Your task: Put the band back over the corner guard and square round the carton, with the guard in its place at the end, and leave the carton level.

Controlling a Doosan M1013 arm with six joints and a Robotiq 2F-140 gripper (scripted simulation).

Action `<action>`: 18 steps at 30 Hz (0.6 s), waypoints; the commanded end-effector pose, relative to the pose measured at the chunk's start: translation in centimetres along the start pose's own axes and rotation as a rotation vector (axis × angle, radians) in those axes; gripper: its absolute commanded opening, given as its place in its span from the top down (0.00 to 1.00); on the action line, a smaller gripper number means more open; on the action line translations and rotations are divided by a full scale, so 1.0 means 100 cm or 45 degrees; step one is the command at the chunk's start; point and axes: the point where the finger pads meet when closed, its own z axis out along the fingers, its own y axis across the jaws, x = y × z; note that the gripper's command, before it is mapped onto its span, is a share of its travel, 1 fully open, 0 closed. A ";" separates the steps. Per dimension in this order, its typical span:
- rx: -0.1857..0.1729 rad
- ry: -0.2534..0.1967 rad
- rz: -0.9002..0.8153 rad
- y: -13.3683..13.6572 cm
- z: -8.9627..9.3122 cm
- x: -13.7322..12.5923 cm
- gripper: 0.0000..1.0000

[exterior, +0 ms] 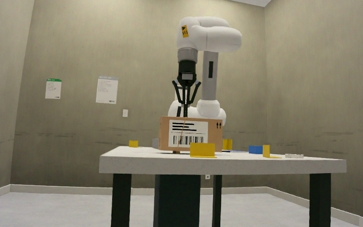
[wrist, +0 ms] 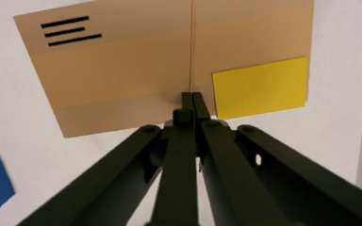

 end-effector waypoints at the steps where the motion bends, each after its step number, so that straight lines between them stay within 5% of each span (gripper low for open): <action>1: 0.000 0.002 0.000 0.000 -0.001 0.000 0.90; 18: 0.000 0.002 0.000 0.000 -0.010 0.000 0.90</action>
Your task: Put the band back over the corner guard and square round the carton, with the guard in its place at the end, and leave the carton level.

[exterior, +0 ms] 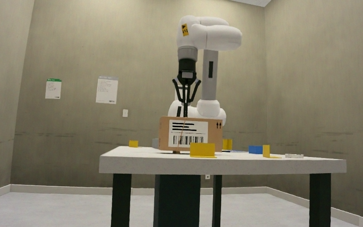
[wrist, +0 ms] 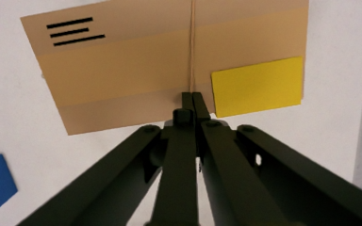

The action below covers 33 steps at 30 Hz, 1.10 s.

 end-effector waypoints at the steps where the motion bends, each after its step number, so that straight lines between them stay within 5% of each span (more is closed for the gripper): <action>1: 0.000 0.002 0.000 0.000 -0.004 0.000 0.90; 33: 0.000 0.002 0.000 0.000 -0.010 -0.001 0.90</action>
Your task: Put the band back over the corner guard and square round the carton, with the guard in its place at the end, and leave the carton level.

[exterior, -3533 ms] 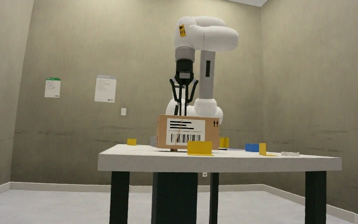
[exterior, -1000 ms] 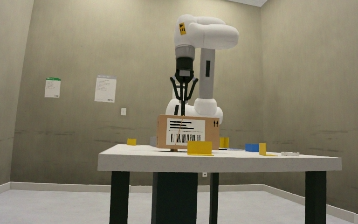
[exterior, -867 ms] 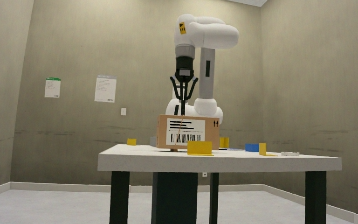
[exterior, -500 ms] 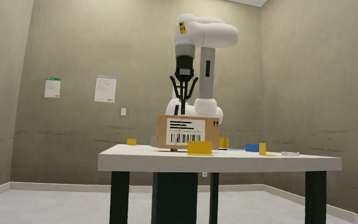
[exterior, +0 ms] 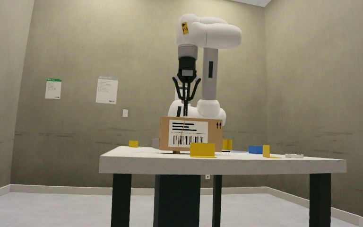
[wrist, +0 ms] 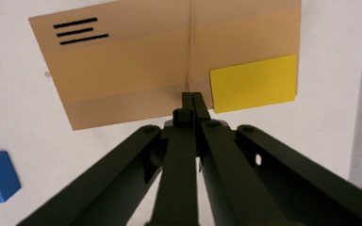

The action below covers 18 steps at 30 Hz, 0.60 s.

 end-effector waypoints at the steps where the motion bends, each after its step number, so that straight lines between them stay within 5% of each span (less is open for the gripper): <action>1: 0.001 0.002 0.000 0.000 -0.001 -0.001 0.90; 18: 0.001 0.002 0.000 0.003 -0.001 -0.016 0.90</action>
